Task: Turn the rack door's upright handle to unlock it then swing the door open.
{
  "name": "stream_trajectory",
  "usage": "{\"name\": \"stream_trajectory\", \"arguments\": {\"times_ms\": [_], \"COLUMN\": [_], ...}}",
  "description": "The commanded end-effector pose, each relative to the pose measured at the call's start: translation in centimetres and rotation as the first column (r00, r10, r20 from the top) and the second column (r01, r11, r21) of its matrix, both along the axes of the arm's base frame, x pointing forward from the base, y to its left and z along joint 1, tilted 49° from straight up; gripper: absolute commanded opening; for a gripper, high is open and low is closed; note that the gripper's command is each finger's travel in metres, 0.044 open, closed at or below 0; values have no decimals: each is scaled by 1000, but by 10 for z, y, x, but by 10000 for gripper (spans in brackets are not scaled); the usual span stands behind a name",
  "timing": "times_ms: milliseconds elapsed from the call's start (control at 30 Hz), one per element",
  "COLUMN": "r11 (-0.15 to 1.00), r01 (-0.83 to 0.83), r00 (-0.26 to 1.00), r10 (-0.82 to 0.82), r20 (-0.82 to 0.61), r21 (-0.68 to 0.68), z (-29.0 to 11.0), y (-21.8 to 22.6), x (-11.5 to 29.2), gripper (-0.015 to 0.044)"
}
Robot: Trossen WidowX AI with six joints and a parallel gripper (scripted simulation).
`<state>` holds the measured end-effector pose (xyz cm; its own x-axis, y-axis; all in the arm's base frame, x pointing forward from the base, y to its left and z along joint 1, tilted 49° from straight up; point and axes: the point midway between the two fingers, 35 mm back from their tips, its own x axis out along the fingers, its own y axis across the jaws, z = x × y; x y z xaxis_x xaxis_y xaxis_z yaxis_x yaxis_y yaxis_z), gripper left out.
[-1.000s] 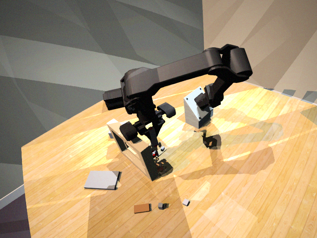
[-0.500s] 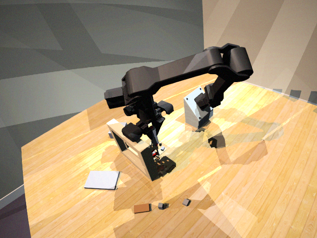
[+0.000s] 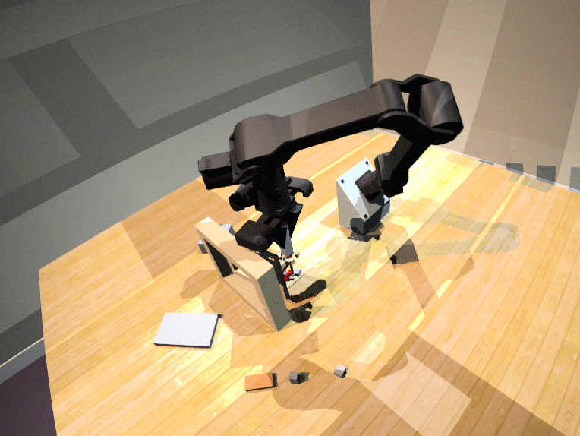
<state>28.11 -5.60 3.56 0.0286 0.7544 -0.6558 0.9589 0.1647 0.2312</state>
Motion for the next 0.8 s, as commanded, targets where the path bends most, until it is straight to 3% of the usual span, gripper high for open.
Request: {"name": "stream_trajectory", "arguments": {"times_ms": [0,767], "r11": [999,960], "r01": [-50,-273], "r00": [997,905], "r10": [50,280], "r20": [65,320], "r21": [-9,-66], "z": [-3,-26], "y": [-2,-22], "x": [-3,-36], "gripper": [10,10]}}
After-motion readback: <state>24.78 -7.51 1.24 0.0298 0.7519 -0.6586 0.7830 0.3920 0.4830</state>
